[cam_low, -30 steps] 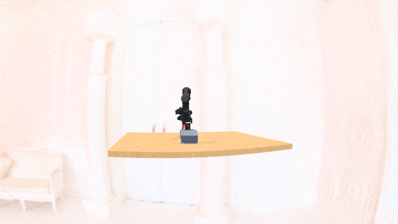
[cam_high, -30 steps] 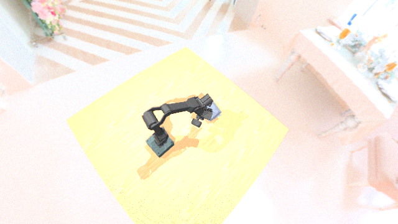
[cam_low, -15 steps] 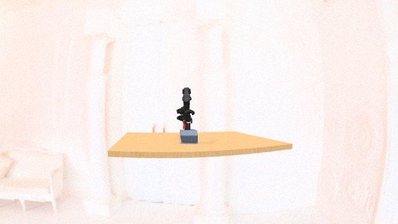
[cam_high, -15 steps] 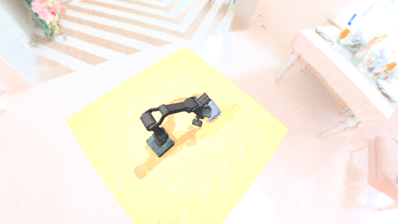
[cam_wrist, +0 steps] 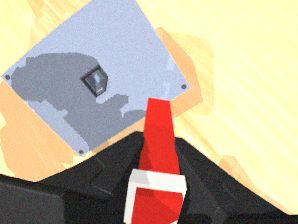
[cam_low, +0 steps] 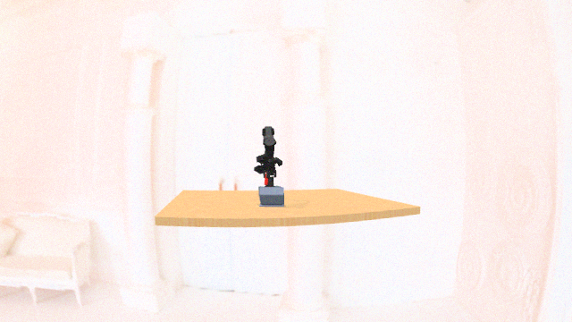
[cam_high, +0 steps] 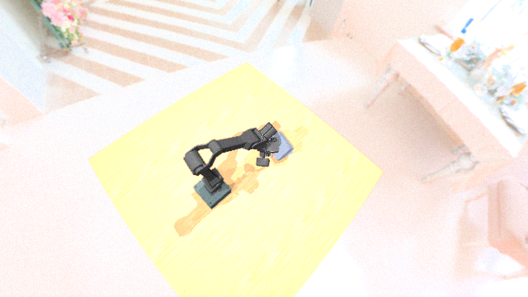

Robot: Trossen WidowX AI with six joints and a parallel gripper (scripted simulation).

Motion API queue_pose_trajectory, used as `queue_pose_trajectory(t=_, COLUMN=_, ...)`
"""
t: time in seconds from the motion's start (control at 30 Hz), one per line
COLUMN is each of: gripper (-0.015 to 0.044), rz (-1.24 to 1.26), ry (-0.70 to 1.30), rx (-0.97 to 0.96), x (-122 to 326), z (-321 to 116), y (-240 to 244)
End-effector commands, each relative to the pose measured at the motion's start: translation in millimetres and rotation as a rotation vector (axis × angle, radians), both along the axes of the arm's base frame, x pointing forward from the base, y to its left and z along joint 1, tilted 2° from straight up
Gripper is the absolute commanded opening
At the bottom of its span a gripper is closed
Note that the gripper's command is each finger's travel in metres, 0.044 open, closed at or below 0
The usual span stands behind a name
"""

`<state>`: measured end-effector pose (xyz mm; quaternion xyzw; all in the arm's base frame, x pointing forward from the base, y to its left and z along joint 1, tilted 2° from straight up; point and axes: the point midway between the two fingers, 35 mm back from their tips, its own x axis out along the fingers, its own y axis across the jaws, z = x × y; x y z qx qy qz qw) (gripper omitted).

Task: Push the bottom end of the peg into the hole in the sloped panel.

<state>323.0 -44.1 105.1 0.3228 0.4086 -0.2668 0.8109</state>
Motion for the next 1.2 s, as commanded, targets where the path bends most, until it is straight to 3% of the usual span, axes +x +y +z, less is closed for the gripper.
queue_pose_trajectory(t=0.0, gripper=0.0, rz=0.041, ry=-0.007, rx=-0.029, x=-1, z=1, y=2)
queue_pose_trajectory(t=1.17, gripper=0.0, rz=0.347, ry=-0.052, rx=-0.23, x=2, z=1, y=19)
